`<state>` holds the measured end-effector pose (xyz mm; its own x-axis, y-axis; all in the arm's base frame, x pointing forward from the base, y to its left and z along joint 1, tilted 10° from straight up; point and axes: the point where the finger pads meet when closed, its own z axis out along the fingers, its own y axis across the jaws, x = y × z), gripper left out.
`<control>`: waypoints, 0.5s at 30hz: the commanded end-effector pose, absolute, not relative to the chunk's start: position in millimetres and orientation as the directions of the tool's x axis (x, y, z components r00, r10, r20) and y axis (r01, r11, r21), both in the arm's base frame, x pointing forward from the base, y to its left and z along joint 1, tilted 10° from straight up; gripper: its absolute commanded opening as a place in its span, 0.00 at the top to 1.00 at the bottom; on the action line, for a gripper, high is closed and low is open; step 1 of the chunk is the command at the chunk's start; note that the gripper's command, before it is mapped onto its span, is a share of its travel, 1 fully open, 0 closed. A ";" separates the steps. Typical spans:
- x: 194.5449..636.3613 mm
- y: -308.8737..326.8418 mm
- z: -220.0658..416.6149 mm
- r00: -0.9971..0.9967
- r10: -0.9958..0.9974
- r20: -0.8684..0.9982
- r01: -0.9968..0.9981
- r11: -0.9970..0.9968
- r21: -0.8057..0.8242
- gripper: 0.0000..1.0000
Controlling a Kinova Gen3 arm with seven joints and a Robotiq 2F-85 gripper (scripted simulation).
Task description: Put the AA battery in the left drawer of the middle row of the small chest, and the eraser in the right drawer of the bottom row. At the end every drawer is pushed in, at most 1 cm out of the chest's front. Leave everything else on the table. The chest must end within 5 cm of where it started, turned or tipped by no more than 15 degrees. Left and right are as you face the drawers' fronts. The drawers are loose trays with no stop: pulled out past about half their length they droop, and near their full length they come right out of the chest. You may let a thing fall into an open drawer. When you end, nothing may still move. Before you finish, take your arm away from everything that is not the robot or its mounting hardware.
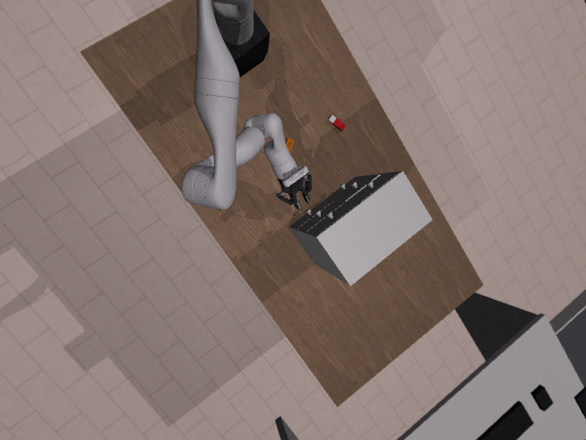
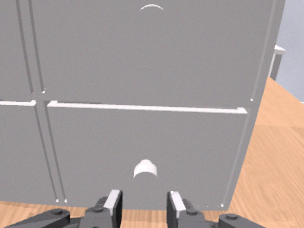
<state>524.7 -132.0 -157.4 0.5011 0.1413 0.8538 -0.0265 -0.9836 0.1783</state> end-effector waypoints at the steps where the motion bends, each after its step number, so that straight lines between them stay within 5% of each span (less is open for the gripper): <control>1: 529.3 -132.1 -155.7 0.498 0.144 0.855 -0.026 -0.983 0.180 0.67; 15: 549.5 -132.6 -155.6 0.498 0.144 0.855 -0.026 -0.983 0.180 0.67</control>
<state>547.2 -132.6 -157.4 0.5011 0.1405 0.8539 -0.0271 -0.9837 0.1778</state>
